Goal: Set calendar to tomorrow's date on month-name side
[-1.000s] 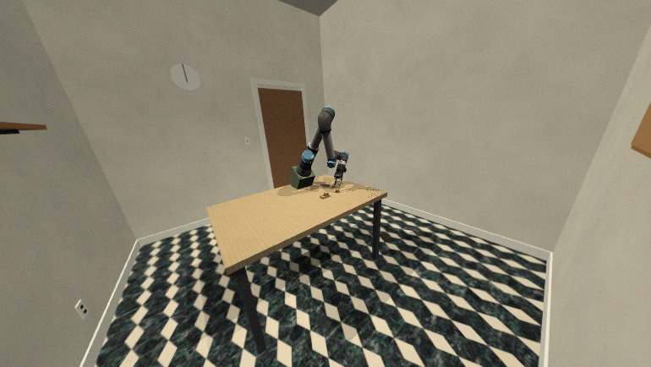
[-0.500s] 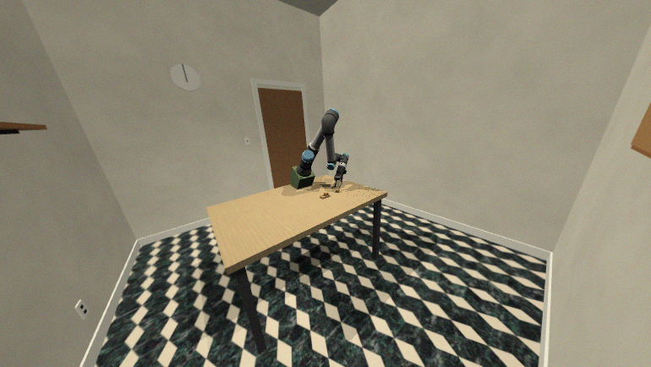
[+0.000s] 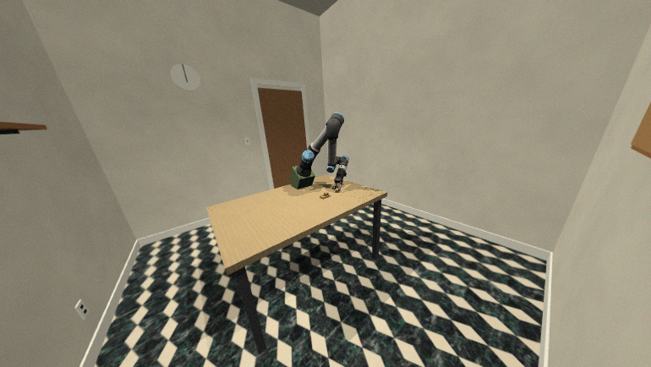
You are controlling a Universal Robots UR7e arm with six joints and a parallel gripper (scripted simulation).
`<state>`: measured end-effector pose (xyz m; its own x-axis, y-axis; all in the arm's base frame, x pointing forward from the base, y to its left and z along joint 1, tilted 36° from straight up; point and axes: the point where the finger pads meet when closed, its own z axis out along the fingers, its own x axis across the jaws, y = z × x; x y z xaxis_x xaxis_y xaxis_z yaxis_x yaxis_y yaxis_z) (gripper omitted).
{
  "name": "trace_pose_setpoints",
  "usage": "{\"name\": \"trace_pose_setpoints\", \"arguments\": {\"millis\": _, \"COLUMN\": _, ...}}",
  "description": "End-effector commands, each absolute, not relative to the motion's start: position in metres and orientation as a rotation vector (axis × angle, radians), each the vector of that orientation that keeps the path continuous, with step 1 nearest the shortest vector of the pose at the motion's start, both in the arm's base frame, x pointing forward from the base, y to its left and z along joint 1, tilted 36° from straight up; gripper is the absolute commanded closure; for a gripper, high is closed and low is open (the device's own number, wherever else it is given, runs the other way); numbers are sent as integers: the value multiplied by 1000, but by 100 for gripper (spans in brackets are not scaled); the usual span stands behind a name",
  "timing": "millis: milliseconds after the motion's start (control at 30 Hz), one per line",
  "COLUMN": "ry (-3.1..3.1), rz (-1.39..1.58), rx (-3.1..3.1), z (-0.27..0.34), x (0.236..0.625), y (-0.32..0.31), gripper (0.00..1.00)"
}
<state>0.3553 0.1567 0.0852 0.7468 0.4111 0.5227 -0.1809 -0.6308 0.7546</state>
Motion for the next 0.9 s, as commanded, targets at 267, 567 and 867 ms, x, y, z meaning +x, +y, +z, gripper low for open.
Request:
{"name": "trace_pose_setpoints", "arguments": {"millis": 267, "ry": 175, "rz": 878, "rx": 2084, "z": 73, "x": 365, "y": 157, "gripper": 10}}
{"name": "trace_pose_setpoints", "arguments": {"millis": 567, "ry": 175, "rz": 878, "rx": 2084, "z": 69, "x": 368, "y": 157, "gripper": 10}}
{"name": "trace_pose_setpoints", "arguments": {"millis": 867, "ry": 175, "rz": 878, "rx": 2084, "z": 69, "x": 368, "y": 157, "gripper": 10}}
